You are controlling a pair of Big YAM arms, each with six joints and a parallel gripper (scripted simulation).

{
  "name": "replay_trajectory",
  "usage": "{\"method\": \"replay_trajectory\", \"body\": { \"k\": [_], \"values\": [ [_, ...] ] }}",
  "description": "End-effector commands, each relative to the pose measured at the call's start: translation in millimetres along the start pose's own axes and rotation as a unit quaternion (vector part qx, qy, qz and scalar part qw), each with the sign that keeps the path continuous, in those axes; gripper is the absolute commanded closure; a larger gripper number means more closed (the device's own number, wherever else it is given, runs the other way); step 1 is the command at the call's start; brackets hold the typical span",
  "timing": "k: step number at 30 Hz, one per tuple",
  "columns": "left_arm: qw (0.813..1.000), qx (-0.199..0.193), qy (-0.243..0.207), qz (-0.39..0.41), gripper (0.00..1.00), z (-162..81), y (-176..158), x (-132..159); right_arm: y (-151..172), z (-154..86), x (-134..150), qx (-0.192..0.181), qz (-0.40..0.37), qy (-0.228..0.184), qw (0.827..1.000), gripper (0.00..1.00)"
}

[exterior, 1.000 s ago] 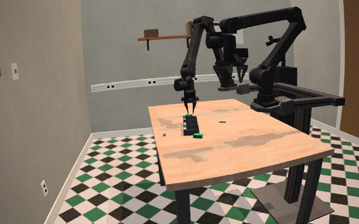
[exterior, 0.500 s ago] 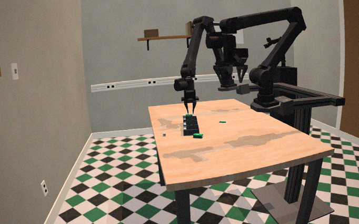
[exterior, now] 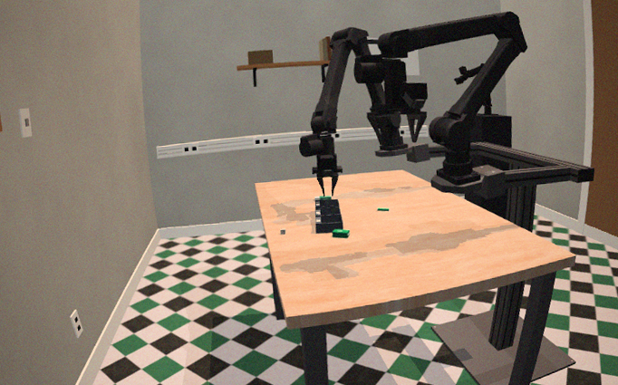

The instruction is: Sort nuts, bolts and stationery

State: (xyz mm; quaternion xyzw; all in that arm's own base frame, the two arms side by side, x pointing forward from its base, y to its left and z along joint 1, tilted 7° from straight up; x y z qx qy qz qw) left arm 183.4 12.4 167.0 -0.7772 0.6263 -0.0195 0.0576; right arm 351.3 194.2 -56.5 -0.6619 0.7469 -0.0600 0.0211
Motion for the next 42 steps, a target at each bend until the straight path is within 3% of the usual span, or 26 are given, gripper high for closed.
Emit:
{"method": "replay_trajectory", "body": {
  "k": [1,28,29,36,42],
  "values": [
    [1.0,0.001,0.001,-0.008,0.0,-2.4,1.5,-1.6,4.1,6.1,-5.3,-0.002,-0.002,0.0,1.0,0.71],
    [1.0,0.001,0.001,-0.008,0.0,-2.4,1.5,-1.6,8.0,5.1,-3.5,-0.001,-0.003,-0.001,1.0,0.71],
    [1.0,0.001,0.001,-0.008,0.0,-2.4,1.5,-1.6,-3.4,-5.4,9.6,0.01,0.038,-0.01,0.999,0.63],
    [1.0,0.001,0.001,-0.008,0.0,-2.4,1.5,-1.6,-2.5,-8.3,68.3,0.005,0.153,-0.007,0.988,0.63],
    [1.0,0.001,0.001,-0.008,0.0,-2.4,1.5,-1.6,-1.9,-11.0,118.8,0.003,0.259,-0.003,0.966,0.63]
  ]
}}
Point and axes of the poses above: on each arm, the point where the finger pads meet when closed, its own z axis out along the fingers, its own y axis across the jaws, x = y × z, the point moved 3 cm from there along -z, back along the fingers, and after that the axes turned 6 degrees about -z, right-handed, at the moved point
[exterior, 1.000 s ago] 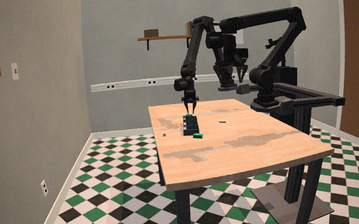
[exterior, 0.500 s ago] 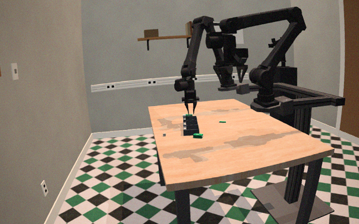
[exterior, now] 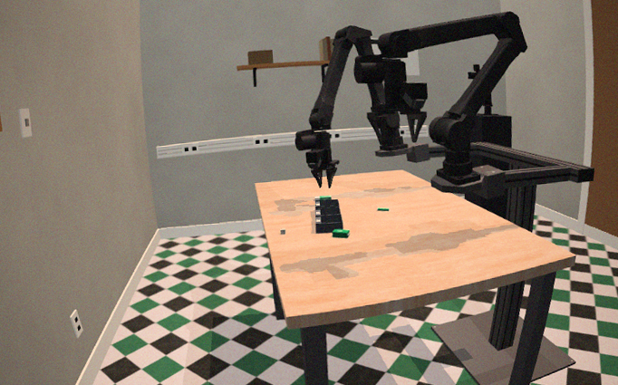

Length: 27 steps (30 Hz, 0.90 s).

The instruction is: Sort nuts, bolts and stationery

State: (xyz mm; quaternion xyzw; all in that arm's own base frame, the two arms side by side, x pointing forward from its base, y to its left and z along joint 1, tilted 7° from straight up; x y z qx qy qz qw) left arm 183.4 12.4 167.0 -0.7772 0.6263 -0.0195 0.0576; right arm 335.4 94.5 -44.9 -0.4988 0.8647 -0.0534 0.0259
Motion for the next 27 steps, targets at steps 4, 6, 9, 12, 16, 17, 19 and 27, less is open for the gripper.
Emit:
{"method": "replay_trajectory", "body": {
  "k": [4,6,9,12,16,17,19,27],
  "values": [
    [1.0,0.001,0.001,-0.008,0.0,-2.4,1.5,-1.6,-17.5,-4.7,29.8,0.006,0.125,-0.008,0.992,0.63],
    [1.0,0.001,0.001,-0.008,0.0,-2.4,1.5,-1.6,-23.9,-5.6,45.4,0.004,0.154,-0.008,0.988,0.63],
    [1.0,0.001,0.001,-0.008,0.0,-2.4,1.5,-1.6,-33.6,-7.0,68.9,0.002,0.198,-0.007,0.98,0.63],
    [1.0,0.001,0.001,-0.008,0.0,-2.4,1.5,-1.6,-39.8,-7.9,83.8,0.001,0.249,-0.007,0.968,0.63],
    [1.0,0.001,0.001,-0.008,0.0,-2.4,1.5,-1.6,-32.4,-3.1,79.2,0.001,0.323,-0.004,0.946,0.63],
    [1.0,0.001,0.001,-0.008,0.0,-2.4,1.5,-1.6,-32.4,-3.1,79.4,0.001,0.338,-0.004,0.941,0.63],
    [1.0,0.001,0.001,-0.008,0.0,-2.4,1.5,-1.6,-32.5,-3.1,79.6,0.001,0.351,-0.005,0.936,0.63],
    [1.0,0.001,0.001,-0.008,0.0,-2.4,1.5,-1.6,-33.9,-0.7,78.0,0.002,0.457,-0.006,0.89,0.63]
  ]
}}
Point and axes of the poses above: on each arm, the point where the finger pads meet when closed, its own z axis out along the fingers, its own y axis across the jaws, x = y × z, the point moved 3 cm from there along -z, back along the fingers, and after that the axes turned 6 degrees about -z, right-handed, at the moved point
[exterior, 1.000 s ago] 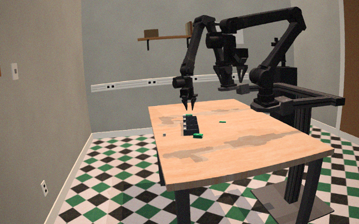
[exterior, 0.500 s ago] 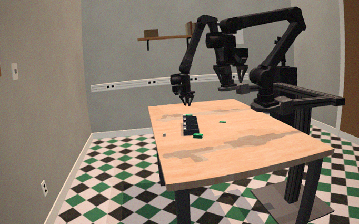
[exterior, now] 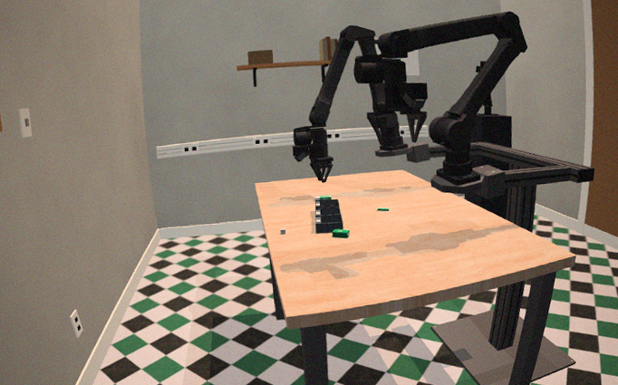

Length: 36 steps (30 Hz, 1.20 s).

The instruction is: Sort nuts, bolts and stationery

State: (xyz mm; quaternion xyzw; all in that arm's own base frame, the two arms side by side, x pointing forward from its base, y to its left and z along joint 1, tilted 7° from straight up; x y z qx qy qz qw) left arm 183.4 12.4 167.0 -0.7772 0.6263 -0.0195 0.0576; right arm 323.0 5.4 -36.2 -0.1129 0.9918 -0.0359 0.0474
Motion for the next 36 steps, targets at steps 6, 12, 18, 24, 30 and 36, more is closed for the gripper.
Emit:
{"method": "replay_trajectory", "body": {
  "k": [6,12,18,24,30,36],
  "values": [
    [1.0,0.001,0.001,-0.008,0.0,-2.4,1.5,-1.6,3.6,1.6,-10.3,0.003,0.143,-0.01,0.99,0.63],
    [1.0,0.001,0.001,-0.008,0.0,-2.4,1.5,-1.6,-0.2,-2.9,-10.0,0.002,0.144,-0.011,0.99,0.63],
    [1.0,0.001,0.001,-0.008,0.0,-2.4,1.5,-1.6,-1.5,-0.7,-14.9,0.003,0.149,-0.011,0.989,0.63],
    [1.0,0.001,0.001,-0.008,0.0,-2.4,1.5,-1.6,-5.0,-1.2,-13.1,0.003,0.151,-0.009,0.989,0.63],
    [1.0,0.001,0.001,-0.008,0.0,-2.4,1.5,-1.6,-5.8,-1.1,-7.9,0.003,0.149,-0.007,0.989,0.63],
    [1.0,0.001,0.001,-0.008,0.0,-2.4,1.5,-1.6,-5.1,-2.1,-3.6,0.003,0.146,-0.007,0.989,0.63]
  ]
}}
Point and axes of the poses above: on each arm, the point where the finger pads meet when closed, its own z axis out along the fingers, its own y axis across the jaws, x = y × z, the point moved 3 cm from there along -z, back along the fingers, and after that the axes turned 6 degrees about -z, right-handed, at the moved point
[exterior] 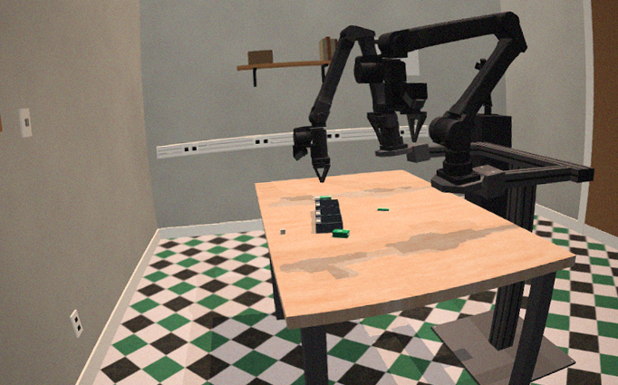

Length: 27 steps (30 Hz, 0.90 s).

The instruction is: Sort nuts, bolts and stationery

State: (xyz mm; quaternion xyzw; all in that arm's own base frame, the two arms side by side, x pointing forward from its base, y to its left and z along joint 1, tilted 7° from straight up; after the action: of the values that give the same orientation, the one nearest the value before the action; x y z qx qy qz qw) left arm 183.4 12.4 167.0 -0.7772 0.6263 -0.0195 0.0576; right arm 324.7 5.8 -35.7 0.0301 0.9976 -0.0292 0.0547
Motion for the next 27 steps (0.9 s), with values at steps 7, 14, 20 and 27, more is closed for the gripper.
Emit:
{"method": "replay_trajectory", "body": {
  "k": [7,14,20,27],
  "values": [
    [1.0,0.001,0.001,-0.008,0.0,-2.4,1.5,-1.6,-5.0,12.4,3.1,0.002,0.0,0.002,1.0,0.63],
    [1.0,0.001,0.001,-0.008,0.0,-2.4,1.5,-1.6,-4.8,35.9,2.3,0.002,0.001,0.001,1.0,0.63],
    [1.0,0.001,0.001,-0.008,0.0,-2.4,1.5,-1.6,-3.9,58.1,-9.0,0.001,0.001,-0.009,1.0,0.63],
    [1.0,0.001,0.001,-0.008,0.0,-2.4,1.5,-1.6,-1.5,53.2,-20.6,-0.001,0.003,-0.027,1.0,0.63]
  ]
}}
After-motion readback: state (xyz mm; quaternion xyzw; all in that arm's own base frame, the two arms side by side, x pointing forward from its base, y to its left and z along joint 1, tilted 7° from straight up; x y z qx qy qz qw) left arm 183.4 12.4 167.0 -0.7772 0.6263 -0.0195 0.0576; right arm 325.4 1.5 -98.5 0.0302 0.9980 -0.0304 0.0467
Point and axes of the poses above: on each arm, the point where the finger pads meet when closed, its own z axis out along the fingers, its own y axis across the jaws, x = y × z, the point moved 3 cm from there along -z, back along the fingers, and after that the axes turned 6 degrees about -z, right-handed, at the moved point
